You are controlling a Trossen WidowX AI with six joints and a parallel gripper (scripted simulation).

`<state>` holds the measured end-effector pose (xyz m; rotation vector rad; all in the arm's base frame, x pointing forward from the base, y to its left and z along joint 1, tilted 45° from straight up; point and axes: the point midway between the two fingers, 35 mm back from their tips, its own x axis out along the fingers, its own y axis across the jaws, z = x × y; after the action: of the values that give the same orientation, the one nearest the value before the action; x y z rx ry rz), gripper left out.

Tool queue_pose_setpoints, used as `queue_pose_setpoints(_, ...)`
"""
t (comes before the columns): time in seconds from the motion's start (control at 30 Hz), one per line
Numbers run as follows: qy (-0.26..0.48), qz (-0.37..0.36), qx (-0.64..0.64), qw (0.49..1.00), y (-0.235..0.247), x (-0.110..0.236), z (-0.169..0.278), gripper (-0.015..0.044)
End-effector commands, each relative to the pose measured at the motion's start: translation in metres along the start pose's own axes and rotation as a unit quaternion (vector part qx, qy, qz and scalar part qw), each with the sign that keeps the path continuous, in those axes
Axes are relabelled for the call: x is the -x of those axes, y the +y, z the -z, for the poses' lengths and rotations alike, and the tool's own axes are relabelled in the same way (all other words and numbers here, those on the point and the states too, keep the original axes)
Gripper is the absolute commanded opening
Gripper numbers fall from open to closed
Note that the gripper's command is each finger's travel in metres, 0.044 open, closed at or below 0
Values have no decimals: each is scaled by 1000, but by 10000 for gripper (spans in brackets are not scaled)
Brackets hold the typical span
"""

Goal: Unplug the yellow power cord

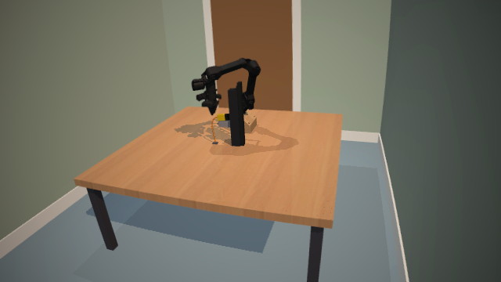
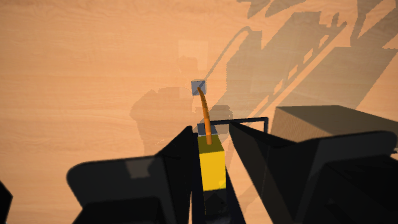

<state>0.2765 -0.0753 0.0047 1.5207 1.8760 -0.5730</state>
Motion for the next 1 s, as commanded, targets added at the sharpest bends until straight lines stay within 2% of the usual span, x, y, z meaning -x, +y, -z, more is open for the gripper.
queue_pose_setpoints(0.0, 1, -1, 1, 1000, 1, 3, 0, 160)
queue_pose_setpoints(0.97, 2, -1, 0, 1000, -2, 3, 41, 160)
